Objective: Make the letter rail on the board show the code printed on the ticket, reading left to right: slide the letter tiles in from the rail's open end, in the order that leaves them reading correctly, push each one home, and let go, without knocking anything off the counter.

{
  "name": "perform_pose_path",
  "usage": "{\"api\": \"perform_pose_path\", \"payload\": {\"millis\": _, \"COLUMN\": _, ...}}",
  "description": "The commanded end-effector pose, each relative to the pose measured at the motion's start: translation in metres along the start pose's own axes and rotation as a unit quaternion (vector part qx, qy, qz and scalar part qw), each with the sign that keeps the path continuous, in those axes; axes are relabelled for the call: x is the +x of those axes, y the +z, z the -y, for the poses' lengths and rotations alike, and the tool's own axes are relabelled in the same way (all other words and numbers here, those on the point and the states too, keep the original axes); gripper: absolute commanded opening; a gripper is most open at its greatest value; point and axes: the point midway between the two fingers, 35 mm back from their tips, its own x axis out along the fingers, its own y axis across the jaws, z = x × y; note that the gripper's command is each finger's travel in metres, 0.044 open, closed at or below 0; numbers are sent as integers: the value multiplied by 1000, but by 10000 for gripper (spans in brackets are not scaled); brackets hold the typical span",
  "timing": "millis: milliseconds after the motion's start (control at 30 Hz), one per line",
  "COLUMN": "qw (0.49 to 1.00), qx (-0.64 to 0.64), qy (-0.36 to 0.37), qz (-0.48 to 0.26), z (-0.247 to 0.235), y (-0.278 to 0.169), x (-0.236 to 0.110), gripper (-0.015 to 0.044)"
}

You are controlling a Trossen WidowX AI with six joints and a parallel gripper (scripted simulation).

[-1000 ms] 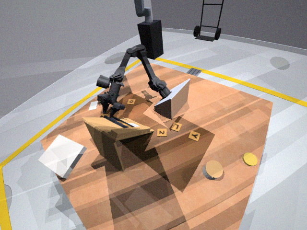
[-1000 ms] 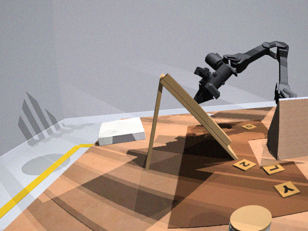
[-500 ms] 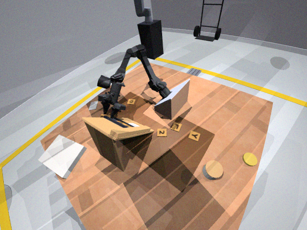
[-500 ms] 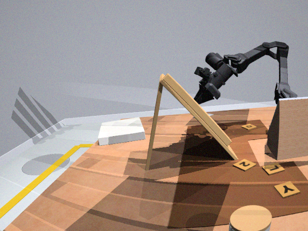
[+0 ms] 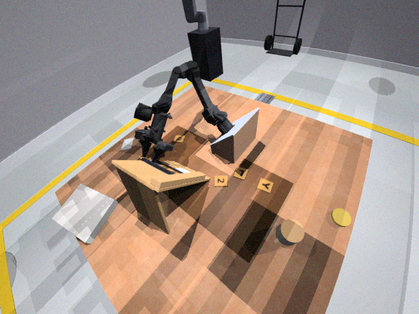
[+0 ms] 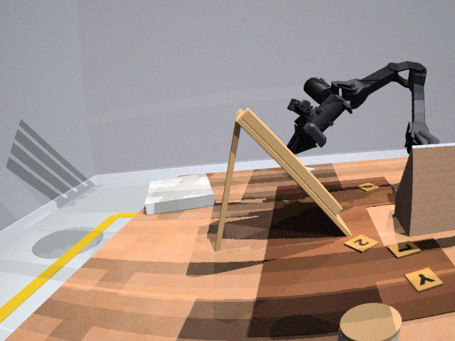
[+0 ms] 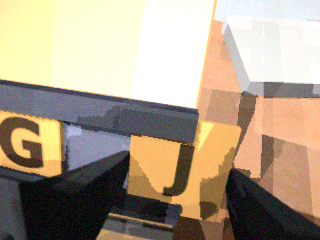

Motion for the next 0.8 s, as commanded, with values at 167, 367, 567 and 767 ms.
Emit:
{"api": "perform_pose_path", "payload": {"millis": 167, "qw": 1000, "qx": 1, "qy": 1, "qz": -2, "z": -6, "y": -1, "x": 0, "gripper": 0}}
{"api": "perform_pose_path", "payload": {"millis": 367, "qw": 1000, "qx": 1, "qy": 1, "qz": -2, "z": -9, "y": -1, "x": 0, "gripper": 0}}
{"api": "perform_pose_path", "payload": {"millis": 567, "qw": 1000, "qx": 1, "qy": 1, "qz": -2, "z": -12, "y": -1, "x": 0, "gripper": 0}}
{"api": "perform_pose_path", "payload": {"millis": 767, "qw": 1000, "qx": 1, "qy": 1, "qz": -2, "z": -13, "y": -1, "x": 0, "gripper": 0}}
